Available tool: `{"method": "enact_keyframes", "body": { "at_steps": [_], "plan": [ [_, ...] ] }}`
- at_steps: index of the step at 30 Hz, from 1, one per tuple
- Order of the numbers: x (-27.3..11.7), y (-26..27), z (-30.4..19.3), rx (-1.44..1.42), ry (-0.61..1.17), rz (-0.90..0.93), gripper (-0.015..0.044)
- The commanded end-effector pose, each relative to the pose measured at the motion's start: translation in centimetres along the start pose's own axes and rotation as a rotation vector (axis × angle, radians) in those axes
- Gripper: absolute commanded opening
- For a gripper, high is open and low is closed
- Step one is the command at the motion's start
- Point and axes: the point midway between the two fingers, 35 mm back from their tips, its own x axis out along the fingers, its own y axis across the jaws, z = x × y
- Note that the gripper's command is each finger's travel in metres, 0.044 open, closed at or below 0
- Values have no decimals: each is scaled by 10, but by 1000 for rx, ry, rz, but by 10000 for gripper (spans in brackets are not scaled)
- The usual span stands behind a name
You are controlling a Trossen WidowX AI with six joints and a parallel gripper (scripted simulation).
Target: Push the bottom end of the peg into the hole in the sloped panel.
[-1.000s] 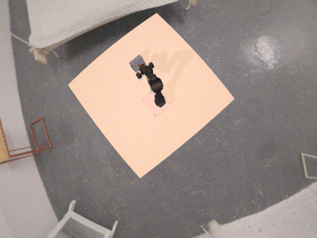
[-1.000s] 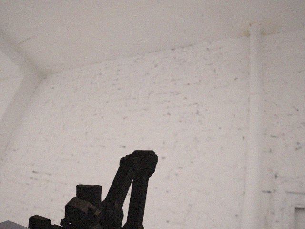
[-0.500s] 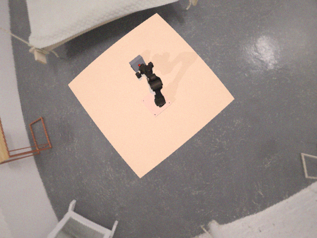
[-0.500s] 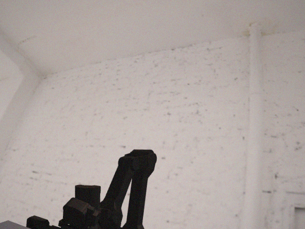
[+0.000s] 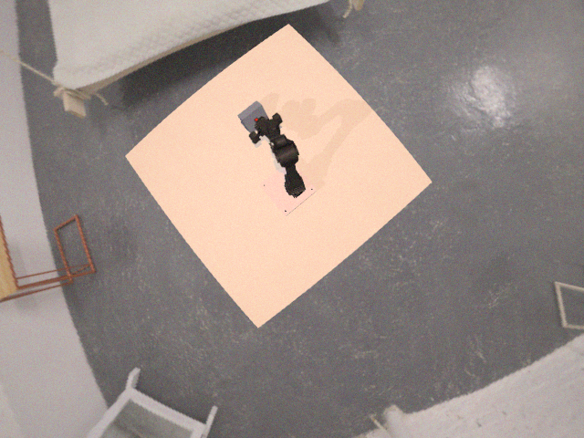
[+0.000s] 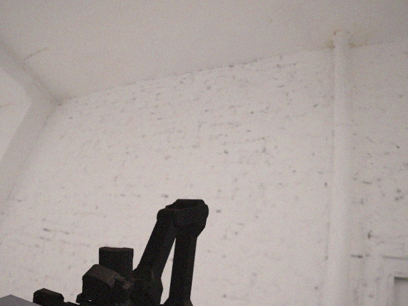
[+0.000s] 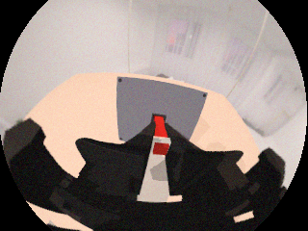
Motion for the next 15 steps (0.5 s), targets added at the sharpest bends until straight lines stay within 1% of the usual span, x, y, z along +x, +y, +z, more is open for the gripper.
{"method": "enact_keyframes", "body": {
  "at_steps": [1, 9, 15],
  "plan": [
    [1, -1, 1, 4, -4, -4, 0],
    [0, 0, 0, 0, 0, 0, 0],
    [0, 0, 0, 0, 0, 0, 157]
  ]
}}
